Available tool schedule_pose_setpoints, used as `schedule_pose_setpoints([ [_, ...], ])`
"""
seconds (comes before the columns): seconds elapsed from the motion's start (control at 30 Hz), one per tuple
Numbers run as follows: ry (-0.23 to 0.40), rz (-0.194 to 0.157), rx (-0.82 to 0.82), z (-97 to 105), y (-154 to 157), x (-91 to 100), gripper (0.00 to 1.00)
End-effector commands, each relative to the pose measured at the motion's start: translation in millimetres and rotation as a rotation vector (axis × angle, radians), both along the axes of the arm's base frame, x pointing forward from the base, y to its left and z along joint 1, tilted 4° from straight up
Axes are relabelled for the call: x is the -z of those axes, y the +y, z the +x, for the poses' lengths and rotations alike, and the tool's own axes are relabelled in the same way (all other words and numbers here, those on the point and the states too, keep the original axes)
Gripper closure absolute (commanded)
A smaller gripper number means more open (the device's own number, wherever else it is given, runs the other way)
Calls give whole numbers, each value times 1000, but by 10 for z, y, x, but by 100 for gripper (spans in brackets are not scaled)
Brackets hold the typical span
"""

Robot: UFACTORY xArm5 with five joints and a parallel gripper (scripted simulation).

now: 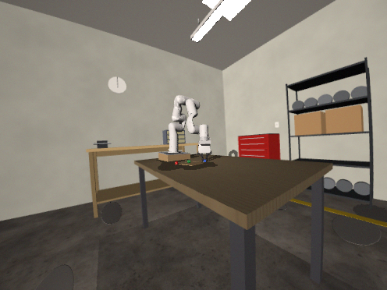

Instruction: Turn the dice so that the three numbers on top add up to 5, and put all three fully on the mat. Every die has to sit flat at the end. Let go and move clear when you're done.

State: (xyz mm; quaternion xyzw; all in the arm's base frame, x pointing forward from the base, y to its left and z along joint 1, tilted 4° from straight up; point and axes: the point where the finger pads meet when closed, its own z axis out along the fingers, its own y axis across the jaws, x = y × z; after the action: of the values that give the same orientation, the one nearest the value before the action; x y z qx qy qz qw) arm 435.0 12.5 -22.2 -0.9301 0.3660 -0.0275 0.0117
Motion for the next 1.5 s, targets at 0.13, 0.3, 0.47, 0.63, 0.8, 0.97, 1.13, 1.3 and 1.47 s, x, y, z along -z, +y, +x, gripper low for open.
schedule_pose_setpoints([
  [0.13,-3,0,0,12,0,-10,85],
  [0.3,-3,0,0,12,0,-10,85],
  [0.47,-3,0,0,12,0,-10,85],
  [0.63,-3,0,0,9,-1,-71,85],
  [0.8,-3,0,0,-8,-9,-341,85],
  [0.97,-3,0,0,-23,-15,-574,85],
  [1.13,-3,0,0,-43,-23,-903,85],
  [1.3,-3,0,0,-50,-26,-1007,85],
  [1.47,-3,0,0,-50,-26,-1008,85],
])
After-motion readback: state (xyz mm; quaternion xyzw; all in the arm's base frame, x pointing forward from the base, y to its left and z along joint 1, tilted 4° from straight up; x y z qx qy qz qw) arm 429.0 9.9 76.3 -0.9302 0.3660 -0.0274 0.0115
